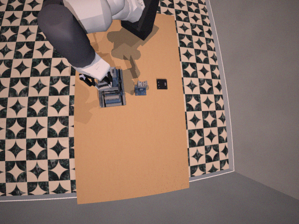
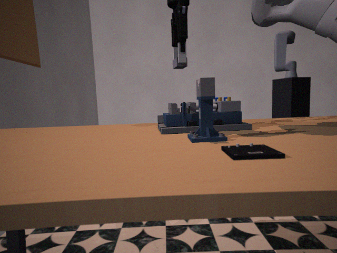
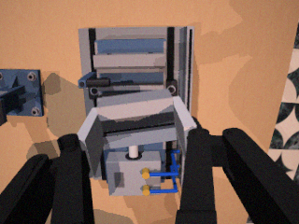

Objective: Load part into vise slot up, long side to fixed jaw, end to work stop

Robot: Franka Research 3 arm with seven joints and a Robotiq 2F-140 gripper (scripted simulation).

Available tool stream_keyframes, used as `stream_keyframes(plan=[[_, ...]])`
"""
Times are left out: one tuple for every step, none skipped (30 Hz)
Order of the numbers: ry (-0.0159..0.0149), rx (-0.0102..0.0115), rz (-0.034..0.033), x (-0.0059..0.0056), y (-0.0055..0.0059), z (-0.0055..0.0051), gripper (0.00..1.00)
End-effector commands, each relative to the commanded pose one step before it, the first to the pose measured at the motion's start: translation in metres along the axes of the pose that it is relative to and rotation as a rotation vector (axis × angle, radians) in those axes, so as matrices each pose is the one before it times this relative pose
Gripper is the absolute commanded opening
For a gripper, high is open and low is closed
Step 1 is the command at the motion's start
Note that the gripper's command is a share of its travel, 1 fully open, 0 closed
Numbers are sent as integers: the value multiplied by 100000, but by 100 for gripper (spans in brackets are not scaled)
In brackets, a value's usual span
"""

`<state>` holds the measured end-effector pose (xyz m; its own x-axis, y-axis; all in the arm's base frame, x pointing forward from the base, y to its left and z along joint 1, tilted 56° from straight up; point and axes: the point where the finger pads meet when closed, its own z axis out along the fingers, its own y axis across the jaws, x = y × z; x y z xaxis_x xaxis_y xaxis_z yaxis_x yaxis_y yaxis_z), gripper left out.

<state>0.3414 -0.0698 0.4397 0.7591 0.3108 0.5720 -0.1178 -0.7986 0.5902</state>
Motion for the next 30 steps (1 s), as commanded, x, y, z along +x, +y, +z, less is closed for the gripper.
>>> stream_keyframes(plan=[[-375,-1096,9299,187,130,-88,0],[-154,-303,531,-16,68,11,0],[-131,-259,453,-13,58,9,0],[0,0,0,0,0,0,0],[0,0,0,0,0,0,0],[-110,-218,380,-11,48,8,0],[-90,-179,312,-9,40,7,0],[-71,-143,248,-7,32,5,0],[-55,-110,191,-5,24,4,0],[-40,-81,140,-4,18,3,0],[-27,-55,96,-3,12,2,0],[-17,-34,60,-2,8,1,0],[-9,-18,31,-1,4,1,0],[-3,-7,12,0,1,0,0],[0,-1,2,0,0,0,0],[0,0,0,0,0,0,0],[0,0,0,0,0,0,0],[0,0,0,0,0,0,0],[0,0,0,0,0,0,0],[0,0,0,0,0,0,0],[0,0,0,0,0,0,0],[0,0,0,0,0,0,0],[0,0,0,0,0,0,0],[0,0,0,0,0,0,0],[0,0,0,0,0,0,0],[0,0,0,0,0,0,0],[0,0,0,0,0,0,0],[0,0,0,0,0,0,0],[0,0,0,0,0,0,0],[0,0,0,0,0,0,0]])
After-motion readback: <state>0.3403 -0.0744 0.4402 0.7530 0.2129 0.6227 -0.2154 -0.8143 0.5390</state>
